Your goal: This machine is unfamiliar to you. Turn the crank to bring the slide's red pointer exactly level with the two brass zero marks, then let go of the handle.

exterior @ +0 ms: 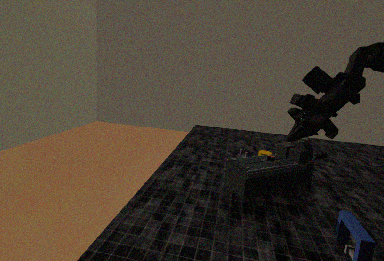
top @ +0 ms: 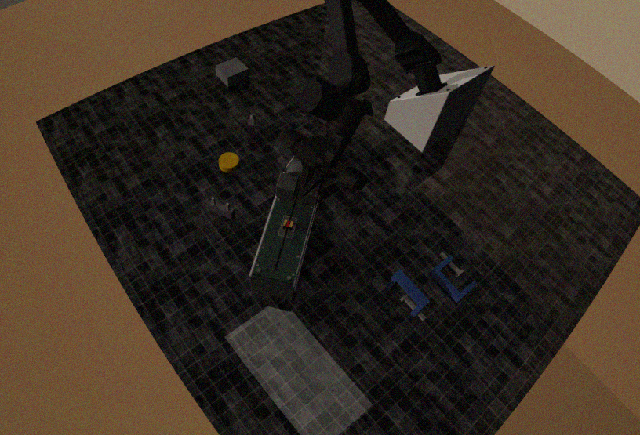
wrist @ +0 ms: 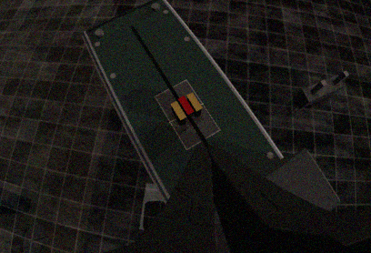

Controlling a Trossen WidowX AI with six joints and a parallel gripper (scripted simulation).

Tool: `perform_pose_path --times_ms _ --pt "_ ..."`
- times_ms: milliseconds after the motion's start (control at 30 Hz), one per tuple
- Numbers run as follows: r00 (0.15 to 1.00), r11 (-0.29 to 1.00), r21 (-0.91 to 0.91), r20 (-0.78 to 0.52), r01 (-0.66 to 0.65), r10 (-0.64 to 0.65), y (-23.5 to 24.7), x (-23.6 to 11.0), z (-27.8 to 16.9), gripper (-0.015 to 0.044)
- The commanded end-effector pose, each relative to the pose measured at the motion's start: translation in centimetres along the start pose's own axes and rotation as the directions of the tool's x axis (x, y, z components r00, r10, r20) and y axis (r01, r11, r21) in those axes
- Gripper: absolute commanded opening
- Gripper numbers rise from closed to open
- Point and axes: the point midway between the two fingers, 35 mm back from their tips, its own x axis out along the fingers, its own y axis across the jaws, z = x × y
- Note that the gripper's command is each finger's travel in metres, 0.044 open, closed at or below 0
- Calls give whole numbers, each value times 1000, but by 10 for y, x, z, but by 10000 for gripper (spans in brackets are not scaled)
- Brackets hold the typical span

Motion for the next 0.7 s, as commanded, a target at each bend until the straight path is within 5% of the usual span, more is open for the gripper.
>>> perform_pose_path --times_ms 0,533,667 --pt "1000 1000 0 0 0 0 0 0 0 26" --pt "1000 1000 0 0 0 0 0 0 0 440" --pt "1000 1000 0 0 0 0 0 0 0 361"
